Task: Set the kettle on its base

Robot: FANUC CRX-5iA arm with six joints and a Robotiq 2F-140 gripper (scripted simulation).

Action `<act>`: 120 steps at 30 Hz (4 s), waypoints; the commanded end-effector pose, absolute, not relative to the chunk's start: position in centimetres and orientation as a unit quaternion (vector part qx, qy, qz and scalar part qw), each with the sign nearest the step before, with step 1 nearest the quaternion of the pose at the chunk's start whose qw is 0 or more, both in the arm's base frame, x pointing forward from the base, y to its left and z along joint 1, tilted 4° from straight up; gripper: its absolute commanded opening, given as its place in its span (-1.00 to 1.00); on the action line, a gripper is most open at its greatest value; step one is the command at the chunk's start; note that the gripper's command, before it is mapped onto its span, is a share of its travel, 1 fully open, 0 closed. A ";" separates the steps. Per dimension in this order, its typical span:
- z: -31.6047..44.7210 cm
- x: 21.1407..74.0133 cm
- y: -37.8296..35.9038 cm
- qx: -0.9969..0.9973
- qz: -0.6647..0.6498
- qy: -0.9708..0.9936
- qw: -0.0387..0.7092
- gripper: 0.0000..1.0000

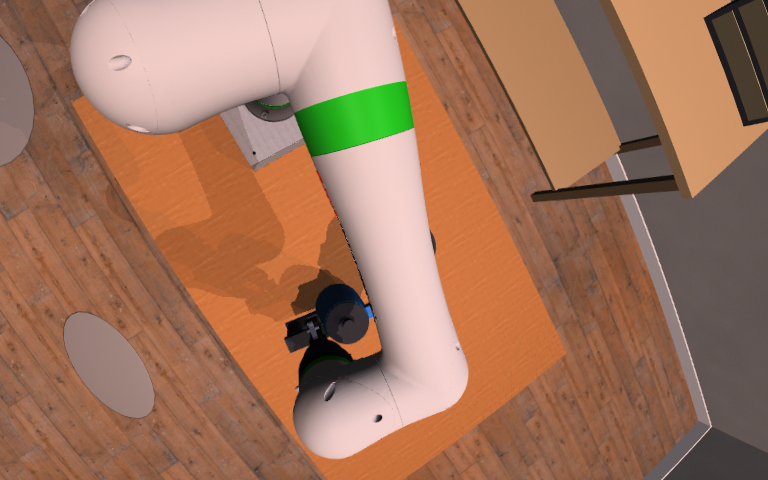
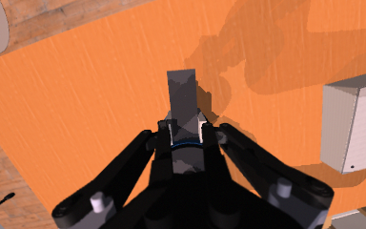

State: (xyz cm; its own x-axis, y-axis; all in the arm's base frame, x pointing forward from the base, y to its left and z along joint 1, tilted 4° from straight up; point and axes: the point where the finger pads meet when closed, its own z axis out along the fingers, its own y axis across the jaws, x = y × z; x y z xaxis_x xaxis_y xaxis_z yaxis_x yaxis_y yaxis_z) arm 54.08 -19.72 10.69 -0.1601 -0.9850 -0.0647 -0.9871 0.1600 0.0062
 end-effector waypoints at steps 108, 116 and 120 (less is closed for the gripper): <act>11.6 53.0 -6.5 -0.648 0.023 0.761 0.023 -1.00; 11.7 52.8 -4.4 -0.648 0.023 0.761 0.023 -1.00; 11.8 52.7 -3.0 -0.648 0.023 0.761 0.023 -1.00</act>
State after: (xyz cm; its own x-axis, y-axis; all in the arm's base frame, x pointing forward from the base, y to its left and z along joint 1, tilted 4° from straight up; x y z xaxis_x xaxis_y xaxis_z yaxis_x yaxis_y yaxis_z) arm 52.70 -3.69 11.75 -0.1597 -0.9850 -0.0647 -0.9872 0.1596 0.0063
